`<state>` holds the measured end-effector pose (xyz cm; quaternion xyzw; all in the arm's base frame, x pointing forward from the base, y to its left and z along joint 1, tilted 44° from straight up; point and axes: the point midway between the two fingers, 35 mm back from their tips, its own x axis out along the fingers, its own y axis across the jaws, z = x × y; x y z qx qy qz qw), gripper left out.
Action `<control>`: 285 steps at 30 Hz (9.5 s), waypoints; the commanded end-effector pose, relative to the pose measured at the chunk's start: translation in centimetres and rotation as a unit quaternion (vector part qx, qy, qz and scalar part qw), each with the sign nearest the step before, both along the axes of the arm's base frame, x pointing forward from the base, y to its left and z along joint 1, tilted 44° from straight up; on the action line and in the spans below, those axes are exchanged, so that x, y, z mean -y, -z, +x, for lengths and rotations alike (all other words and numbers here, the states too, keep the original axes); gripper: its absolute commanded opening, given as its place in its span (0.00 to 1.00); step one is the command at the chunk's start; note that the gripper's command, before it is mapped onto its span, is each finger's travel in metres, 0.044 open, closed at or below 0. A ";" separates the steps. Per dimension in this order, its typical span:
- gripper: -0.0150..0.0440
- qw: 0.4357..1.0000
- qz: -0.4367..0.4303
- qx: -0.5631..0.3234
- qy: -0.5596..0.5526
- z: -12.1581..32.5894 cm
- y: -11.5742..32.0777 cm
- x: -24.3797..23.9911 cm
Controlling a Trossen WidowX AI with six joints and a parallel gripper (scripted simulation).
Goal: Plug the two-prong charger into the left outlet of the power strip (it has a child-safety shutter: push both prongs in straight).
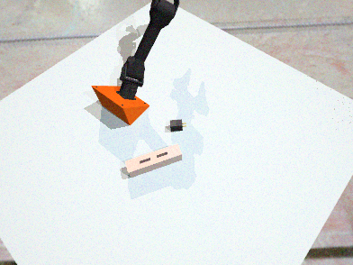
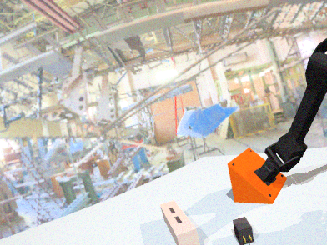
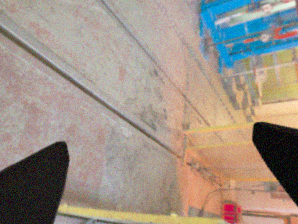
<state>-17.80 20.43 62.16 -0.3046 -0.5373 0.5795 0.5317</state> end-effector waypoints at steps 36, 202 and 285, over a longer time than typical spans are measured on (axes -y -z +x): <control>1.00 0.985 -0.067 0.091 0.132 5.0 6.7 -10.4; 1.00 0.530 -0.579 -0.500 0.365 47.0 52.2 9.4; 1.00 0.393 -0.431 -0.762 0.280 41.8 60.3 13.6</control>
